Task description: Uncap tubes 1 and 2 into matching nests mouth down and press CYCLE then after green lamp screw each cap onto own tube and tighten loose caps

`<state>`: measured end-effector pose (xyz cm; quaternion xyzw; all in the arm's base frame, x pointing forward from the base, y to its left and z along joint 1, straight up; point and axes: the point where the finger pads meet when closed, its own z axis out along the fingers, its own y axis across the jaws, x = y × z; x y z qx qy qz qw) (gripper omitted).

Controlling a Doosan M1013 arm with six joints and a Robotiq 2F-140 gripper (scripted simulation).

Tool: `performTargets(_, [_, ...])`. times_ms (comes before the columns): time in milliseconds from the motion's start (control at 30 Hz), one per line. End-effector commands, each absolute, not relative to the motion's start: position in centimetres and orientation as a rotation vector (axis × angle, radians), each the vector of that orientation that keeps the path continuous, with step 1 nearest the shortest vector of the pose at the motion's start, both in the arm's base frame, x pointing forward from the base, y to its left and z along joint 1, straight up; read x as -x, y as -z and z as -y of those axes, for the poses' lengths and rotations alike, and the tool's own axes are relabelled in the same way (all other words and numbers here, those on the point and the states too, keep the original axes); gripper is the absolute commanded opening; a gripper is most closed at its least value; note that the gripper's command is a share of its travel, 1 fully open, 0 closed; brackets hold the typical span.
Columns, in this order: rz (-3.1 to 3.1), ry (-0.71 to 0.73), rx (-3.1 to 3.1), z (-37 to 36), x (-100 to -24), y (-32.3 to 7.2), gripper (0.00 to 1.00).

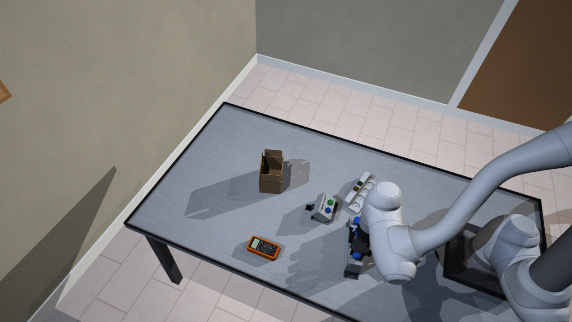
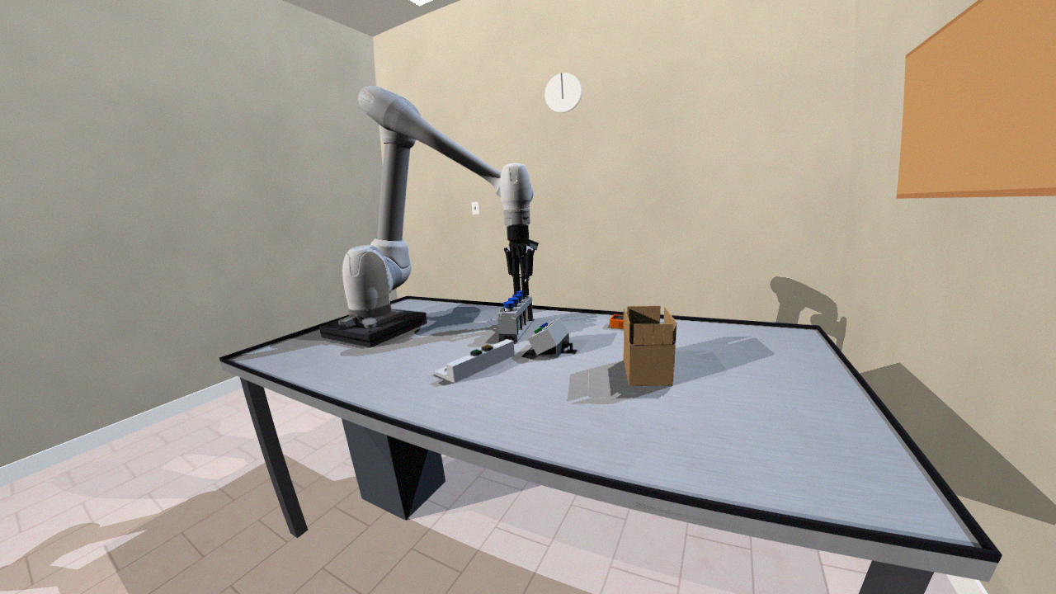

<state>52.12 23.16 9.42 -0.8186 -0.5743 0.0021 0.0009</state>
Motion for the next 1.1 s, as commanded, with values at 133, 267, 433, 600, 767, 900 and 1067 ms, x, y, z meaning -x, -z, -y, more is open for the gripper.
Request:
performTargets(133, [1.803,-0.005,2.570,-23.19,-52.16,-9.48,0.30])
performTargets(267, [1.803,-0.005,2.570,-23.19,-52.16,-9.48,0.30])
performTargets(433, [2.109,-0.004,2.325,-23.19,-52.16,-9.48,0.30])
performTargets(600, [2.277,-0.004,2.161,-23.19,-52.16,-9.47,0.30])
performTargets(767, [2.529,-0.004,1.860,-23.19,-52.16,-9.47,0.30])
performTargets(900, [2.702,-0.003,1.598,-23.19,-52.16,-9.46,0.30])
performTargets(1067, [2.846,-0.003,1.324,-23.19,-52.16,-9.46,0.30])
